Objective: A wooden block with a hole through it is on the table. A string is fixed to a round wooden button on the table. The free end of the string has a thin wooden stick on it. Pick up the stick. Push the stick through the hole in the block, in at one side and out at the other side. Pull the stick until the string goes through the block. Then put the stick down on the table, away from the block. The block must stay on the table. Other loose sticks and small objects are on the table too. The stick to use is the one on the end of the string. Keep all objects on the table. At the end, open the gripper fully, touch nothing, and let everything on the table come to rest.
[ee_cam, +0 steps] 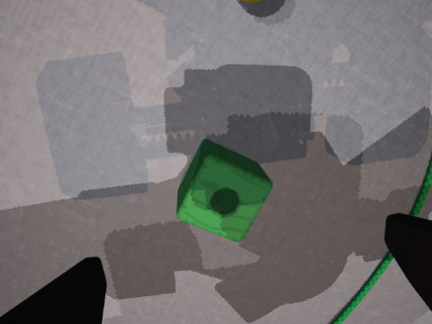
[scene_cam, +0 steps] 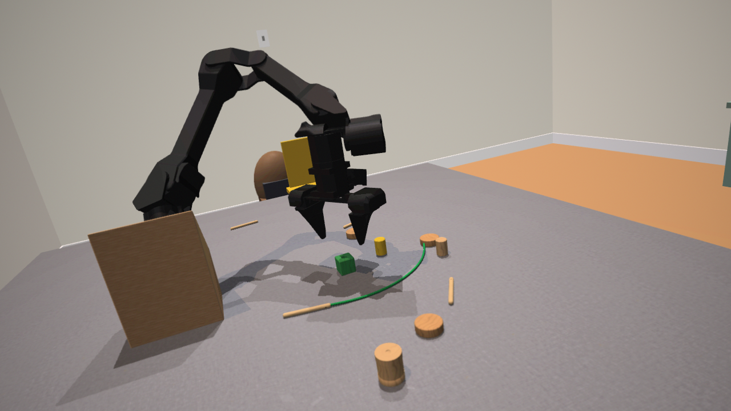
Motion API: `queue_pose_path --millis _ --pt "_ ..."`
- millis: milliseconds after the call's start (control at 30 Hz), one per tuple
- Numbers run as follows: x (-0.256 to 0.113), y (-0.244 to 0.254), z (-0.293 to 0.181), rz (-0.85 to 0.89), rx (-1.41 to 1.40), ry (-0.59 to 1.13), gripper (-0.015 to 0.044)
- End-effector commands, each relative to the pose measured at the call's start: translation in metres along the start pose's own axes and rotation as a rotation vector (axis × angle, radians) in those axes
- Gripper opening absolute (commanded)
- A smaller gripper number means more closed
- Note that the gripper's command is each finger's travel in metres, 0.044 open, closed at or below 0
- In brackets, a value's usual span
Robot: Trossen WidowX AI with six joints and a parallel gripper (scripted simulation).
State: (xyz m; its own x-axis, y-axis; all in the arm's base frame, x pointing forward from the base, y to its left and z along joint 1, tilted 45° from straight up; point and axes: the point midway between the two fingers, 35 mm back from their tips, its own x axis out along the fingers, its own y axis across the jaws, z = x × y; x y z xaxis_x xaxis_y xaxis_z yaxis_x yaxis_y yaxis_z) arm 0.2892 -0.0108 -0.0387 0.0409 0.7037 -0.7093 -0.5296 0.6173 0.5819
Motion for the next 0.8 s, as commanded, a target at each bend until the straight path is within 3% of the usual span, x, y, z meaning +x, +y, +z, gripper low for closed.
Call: queue_pose_path --millis 0,767 --pt "-0.0059 0.0009 0.0012 0.0 0.857 -0.001 0.044" --pt "-0.0128 0.002 0.0015 0.0 2.124 0.0 0.044"
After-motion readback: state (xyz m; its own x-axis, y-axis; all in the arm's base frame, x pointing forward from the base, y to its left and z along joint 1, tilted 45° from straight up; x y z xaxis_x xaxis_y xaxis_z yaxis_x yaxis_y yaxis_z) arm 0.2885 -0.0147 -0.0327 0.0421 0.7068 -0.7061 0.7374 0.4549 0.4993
